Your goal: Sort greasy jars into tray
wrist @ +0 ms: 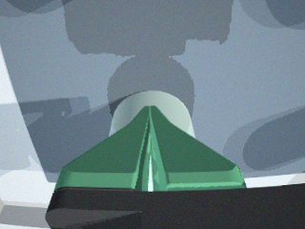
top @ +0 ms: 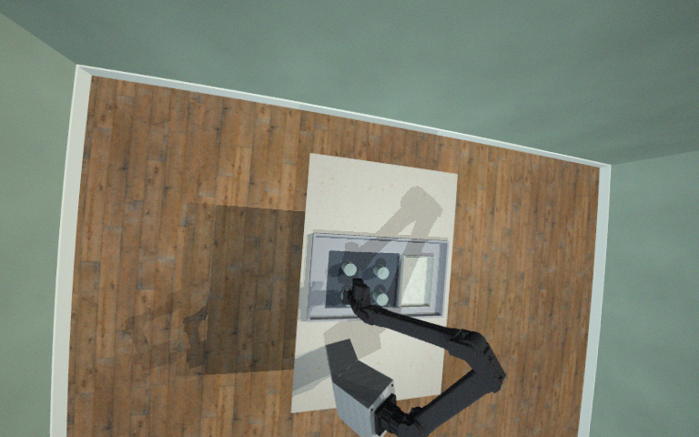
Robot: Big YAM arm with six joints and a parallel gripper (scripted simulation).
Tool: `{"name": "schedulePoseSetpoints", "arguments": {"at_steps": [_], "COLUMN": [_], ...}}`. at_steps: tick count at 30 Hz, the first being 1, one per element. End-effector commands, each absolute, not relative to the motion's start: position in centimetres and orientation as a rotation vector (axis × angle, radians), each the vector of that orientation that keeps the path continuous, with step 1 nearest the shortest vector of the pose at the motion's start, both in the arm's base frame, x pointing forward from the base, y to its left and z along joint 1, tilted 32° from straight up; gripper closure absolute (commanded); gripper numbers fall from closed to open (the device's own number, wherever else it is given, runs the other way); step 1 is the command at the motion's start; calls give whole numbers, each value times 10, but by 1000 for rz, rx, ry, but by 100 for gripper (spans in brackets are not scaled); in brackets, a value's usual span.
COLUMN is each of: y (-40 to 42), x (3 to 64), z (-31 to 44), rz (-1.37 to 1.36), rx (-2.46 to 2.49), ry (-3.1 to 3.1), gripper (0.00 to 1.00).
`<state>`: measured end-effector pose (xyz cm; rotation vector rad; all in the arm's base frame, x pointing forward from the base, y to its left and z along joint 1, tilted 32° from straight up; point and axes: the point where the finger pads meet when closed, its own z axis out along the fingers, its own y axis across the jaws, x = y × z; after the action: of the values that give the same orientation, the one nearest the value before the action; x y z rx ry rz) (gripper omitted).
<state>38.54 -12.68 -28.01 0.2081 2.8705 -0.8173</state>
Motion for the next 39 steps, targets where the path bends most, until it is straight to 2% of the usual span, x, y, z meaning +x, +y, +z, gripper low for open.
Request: {"name": "schedulePoseSetpoints", "arguments": {"at_steps": [1, 39], "y": [-129, -128], "x": [351, 346], "z": [-287, -287], "rz": [-831, -831], "rx": [190, 190], "ry": [2933, 2933], "gripper": [100, 100]}}
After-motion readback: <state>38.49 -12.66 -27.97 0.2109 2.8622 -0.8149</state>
